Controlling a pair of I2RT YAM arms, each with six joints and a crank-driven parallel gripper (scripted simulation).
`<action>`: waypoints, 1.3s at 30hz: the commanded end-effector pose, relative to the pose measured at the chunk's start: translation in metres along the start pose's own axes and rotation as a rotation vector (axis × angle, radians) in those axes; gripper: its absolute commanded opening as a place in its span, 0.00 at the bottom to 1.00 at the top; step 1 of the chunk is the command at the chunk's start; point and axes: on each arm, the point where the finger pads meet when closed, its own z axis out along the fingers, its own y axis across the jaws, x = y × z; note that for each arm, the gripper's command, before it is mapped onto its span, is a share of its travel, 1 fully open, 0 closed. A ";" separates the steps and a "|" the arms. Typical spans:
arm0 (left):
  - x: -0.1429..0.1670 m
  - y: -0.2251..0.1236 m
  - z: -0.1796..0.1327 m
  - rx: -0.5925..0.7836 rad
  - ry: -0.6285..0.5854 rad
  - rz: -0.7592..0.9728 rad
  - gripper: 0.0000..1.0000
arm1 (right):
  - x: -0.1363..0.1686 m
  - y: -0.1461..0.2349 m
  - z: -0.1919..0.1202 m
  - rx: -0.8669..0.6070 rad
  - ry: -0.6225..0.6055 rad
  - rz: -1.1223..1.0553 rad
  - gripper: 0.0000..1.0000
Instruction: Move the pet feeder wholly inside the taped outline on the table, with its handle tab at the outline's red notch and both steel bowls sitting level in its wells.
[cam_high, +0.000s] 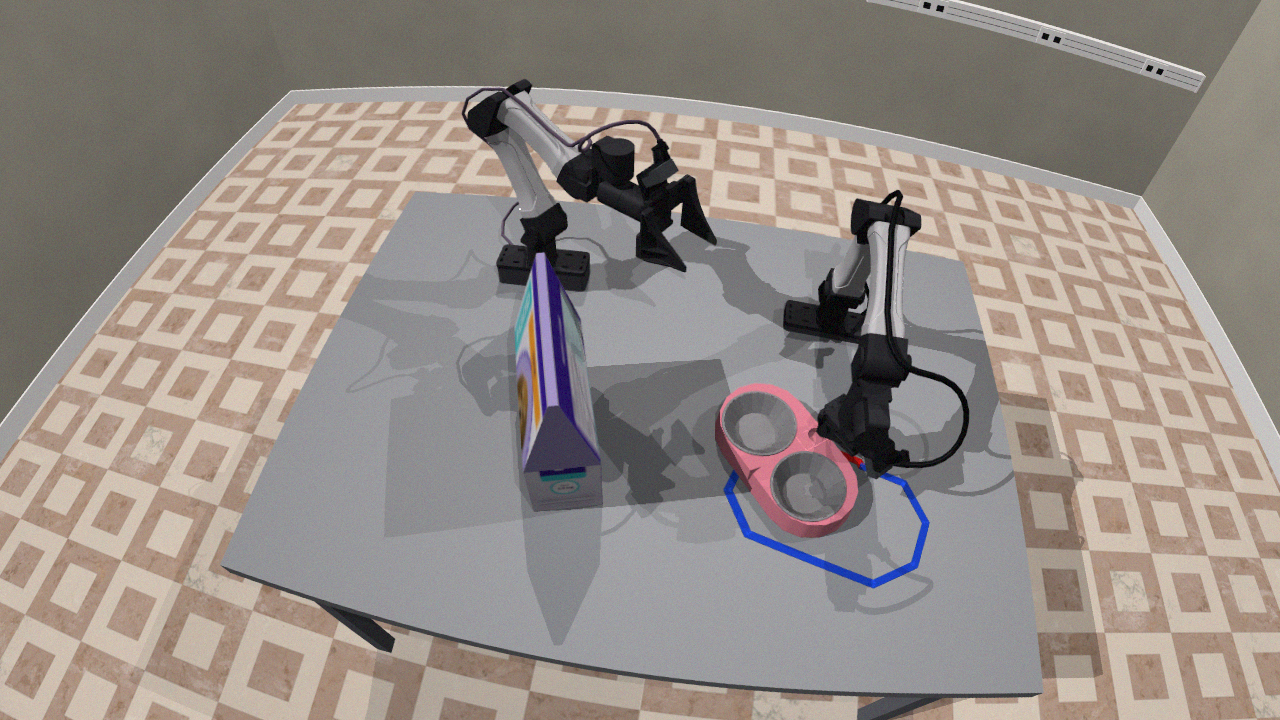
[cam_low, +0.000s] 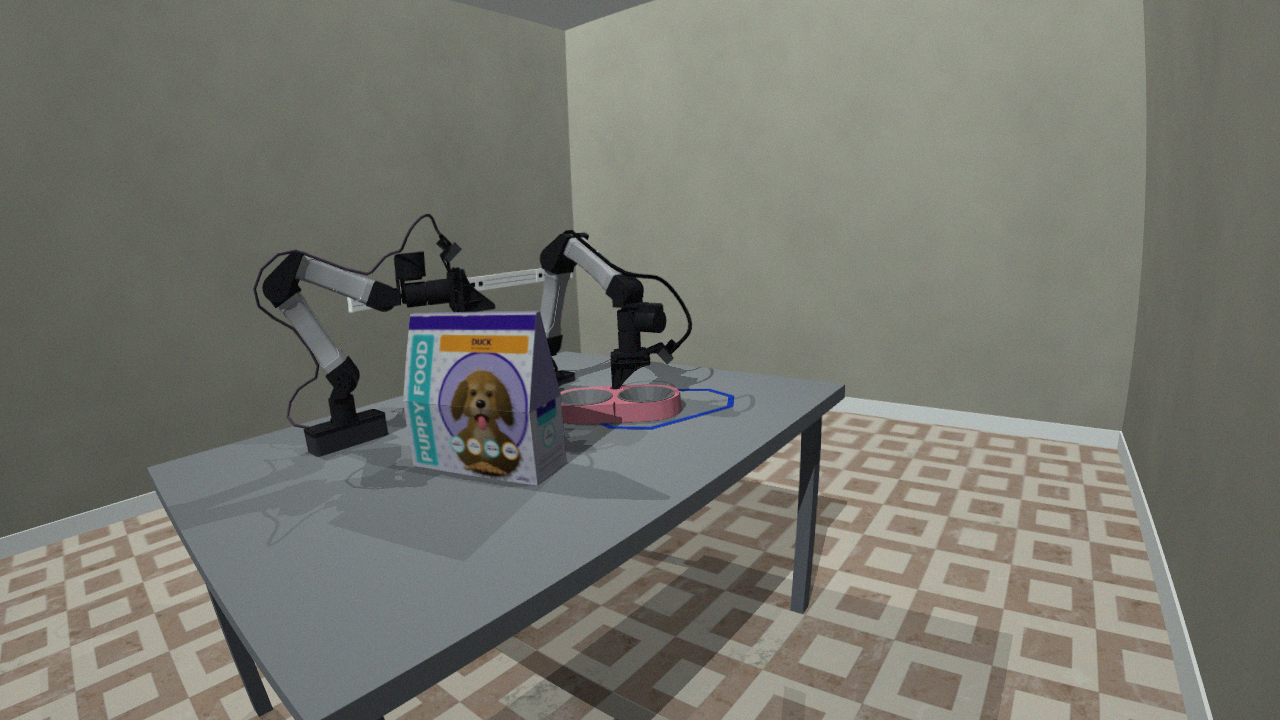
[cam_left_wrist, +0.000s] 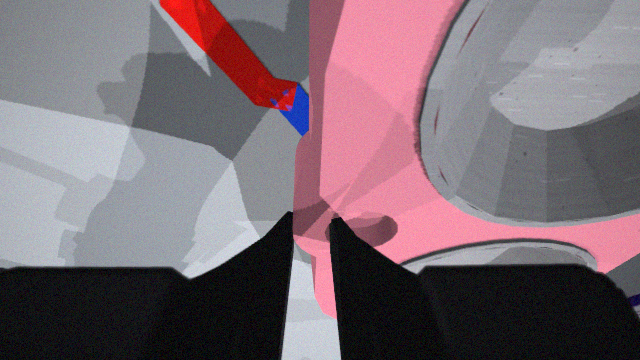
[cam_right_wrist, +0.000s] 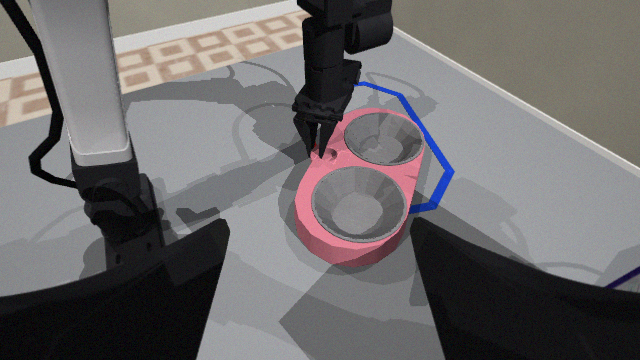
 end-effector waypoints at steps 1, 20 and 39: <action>-0.021 0.002 0.001 -0.010 -0.020 -0.157 0.12 | -0.004 -0.002 -0.001 0.013 -0.026 0.006 1.00; -0.062 0.009 0.001 -0.001 -0.032 -0.453 0.12 | -0.006 -0.002 -0.001 0.014 -0.035 0.006 1.00; -0.076 0.008 0.001 -0.017 -0.019 -0.617 0.12 | -0.013 -0.001 0.001 0.006 -0.045 0.001 1.00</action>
